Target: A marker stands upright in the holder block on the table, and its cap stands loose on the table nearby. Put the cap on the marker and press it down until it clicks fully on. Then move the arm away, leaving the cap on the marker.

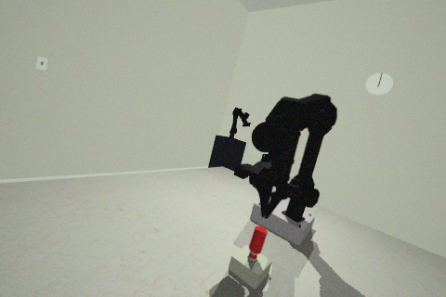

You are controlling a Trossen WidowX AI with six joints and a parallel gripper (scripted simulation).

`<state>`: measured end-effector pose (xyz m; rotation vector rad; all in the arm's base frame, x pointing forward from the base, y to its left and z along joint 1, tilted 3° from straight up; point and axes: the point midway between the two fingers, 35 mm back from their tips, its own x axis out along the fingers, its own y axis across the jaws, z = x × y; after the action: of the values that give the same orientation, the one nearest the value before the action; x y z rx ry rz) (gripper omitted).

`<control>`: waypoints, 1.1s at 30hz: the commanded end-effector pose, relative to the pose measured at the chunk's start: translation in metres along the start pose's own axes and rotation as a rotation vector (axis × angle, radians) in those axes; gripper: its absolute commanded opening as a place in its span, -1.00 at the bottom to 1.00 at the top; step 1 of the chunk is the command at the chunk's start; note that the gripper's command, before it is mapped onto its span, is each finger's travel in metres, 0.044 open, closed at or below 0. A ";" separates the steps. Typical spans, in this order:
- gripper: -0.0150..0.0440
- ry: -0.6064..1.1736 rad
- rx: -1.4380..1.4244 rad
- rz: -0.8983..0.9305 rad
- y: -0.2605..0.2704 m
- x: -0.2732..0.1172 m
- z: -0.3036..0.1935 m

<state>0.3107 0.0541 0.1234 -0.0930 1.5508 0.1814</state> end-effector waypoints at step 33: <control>-0.49 -0.004 -0.004 0.000 0.000 0.037 0.001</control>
<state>0.3120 0.0561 0.0927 -0.0975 1.5452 0.1865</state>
